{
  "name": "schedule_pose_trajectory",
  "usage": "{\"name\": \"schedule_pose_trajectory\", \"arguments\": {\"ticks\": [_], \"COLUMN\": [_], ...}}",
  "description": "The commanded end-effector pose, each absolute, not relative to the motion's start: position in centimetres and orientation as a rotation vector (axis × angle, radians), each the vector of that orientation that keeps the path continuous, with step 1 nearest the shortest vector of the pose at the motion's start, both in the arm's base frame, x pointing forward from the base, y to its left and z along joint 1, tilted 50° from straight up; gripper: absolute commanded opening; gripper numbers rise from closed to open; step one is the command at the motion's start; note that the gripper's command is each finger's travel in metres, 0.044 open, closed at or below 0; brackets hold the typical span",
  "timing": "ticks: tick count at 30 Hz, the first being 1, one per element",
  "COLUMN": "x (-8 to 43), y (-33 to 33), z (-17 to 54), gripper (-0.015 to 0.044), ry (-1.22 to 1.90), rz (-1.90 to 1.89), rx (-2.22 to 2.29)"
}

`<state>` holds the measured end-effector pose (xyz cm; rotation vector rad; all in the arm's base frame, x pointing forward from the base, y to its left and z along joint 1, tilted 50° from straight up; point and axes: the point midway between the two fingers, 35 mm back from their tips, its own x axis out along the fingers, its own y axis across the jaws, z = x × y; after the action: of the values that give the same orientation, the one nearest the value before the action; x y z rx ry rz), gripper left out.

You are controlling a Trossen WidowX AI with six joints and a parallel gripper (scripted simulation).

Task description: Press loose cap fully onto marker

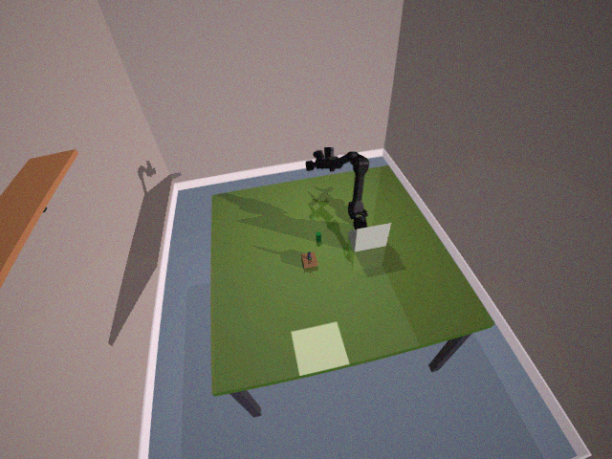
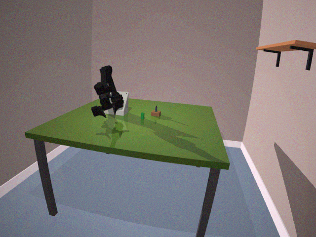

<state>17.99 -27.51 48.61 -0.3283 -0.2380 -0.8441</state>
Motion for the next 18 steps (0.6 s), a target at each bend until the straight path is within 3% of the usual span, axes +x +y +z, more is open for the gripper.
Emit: {"name": "schedule_pose_trajectory", "arguments": {"ticks": [1, 10, 18], "x": [22.2, 31.1, 34.2], "y": [-28.1, -23.9, -15.4], "z": [43.6, 30.7, 19.9], "gripper": [0.025, 0.025, 0.025], "ry": [-0.161, 0.148, 0.501], "rz": [-0.782, -0.717, -0.8], "rx": [-0.037, 0.547, 0.824]}}
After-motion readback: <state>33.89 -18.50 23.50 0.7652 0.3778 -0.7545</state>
